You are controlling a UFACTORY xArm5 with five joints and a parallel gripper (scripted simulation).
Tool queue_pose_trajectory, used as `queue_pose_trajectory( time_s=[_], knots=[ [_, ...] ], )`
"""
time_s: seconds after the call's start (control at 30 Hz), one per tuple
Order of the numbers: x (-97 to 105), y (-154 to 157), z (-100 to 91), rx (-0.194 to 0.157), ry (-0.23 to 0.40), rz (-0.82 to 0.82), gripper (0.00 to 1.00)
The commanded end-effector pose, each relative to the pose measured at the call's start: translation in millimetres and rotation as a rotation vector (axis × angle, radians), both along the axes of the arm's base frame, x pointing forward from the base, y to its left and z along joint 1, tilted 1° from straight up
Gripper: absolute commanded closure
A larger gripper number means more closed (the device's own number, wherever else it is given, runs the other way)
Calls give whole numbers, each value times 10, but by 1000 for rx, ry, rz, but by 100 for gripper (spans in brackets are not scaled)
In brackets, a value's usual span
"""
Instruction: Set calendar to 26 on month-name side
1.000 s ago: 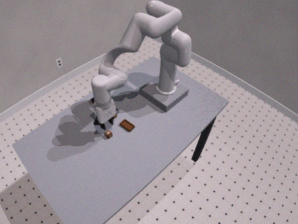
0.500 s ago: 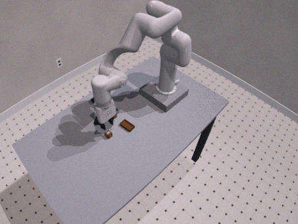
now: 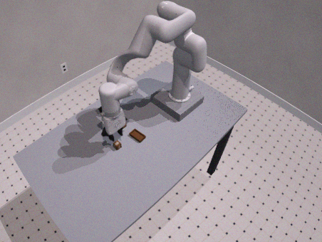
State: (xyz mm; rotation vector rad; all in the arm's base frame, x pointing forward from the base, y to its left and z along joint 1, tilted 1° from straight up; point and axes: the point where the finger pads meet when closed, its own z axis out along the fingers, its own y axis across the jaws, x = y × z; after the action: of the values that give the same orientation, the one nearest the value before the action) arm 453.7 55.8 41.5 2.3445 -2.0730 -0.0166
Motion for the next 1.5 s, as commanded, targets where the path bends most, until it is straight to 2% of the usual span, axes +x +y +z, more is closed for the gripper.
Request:
queue_pose_trajectory(
  time_s=[0.0,0.63,1.07,1.47],
  knots=[
    [14,2,-40,0,-4,0,53],
    [12,4,-302,0,-4,0,53],
    [12,4,-405,0,-4,0,53],
    [11,4,-424,0,-4,0,53]
  ],
)
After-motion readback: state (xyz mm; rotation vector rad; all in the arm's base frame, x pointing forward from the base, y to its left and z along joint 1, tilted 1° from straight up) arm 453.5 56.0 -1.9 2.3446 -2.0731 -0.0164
